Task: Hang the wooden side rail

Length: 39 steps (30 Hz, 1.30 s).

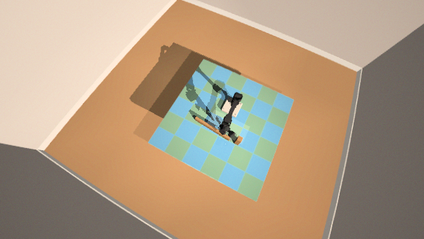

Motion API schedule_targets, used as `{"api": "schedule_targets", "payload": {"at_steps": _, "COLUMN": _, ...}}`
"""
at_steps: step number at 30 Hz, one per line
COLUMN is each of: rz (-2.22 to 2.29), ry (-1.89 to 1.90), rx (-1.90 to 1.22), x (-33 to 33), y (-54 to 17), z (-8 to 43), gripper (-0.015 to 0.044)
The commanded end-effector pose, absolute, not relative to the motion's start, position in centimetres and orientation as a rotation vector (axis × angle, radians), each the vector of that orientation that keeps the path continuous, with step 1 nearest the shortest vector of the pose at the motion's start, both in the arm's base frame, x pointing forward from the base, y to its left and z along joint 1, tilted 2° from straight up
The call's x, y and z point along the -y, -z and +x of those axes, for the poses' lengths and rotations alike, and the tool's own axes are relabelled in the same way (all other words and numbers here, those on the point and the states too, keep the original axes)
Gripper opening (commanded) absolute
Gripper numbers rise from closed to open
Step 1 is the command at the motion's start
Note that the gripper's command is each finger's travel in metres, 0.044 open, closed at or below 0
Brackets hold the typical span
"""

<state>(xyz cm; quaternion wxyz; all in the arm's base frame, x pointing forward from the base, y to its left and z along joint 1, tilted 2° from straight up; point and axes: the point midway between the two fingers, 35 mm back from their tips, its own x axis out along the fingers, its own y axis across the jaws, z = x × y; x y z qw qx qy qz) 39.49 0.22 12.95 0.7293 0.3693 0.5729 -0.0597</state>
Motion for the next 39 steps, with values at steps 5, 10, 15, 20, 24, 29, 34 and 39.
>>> {"api": "schedule_targets", "payload": {"at_steps": 5, "rz": 1.244, "ry": 0.854, "rx": -1.256, "x": 1.2, "y": -13.8, "z": 40.2, "gripper": 0.044}}
{"api": "schedule_targets", "payload": {"at_steps": 10, "rz": 1.395, "ry": 1.193, "rx": -1.144, "x": 1.8, "y": -14.3, "z": 40.1, "gripper": 0.044}}
{"api": "schedule_targets", "payload": {"at_steps": 15, "rz": 1.459, "ry": 1.355, "rx": -1.061, "x": 2.1, "y": -14.5, "z": 40.0, "gripper": 0.044}}
{"api": "schedule_targets", "payload": {"at_steps": 20, "rz": 1.459, "ry": 1.355, "rx": -1.061, "x": 2.1, "y": -14.5, "z": 40.0, "gripper": 0.044}}
{"api": "schedule_targets", "payload": {"at_steps": 24, "rz": 1.459, "ry": 1.355, "rx": -1.061, "x": 2.1, "y": -14.5, "z": 40.0, "gripper": 0.044}}
{"api": "schedule_targets", "payload": {"at_steps": 29, "rz": 1.459, "ry": 1.355, "rx": -1.061, "x": 2.1, "y": -14.0, "z": 40.0, "gripper": 0.044}}
{"api": "schedule_targets", "payload": {"at_steps": 34, "rz": 1.459, "ry": 1.355, "rx": -1.061, "x": 2.0, "y": -11.0, "z": 40.1, "gripper": 0.044}}
{"api": "schedule_targets", "payload": {"at_steps": 39, "rz": 1.459, "ry": 1.355, "rx": -1.061, "x": 2.0, "y": -10.3, "z": 40.2, "gripper": 0.044}}
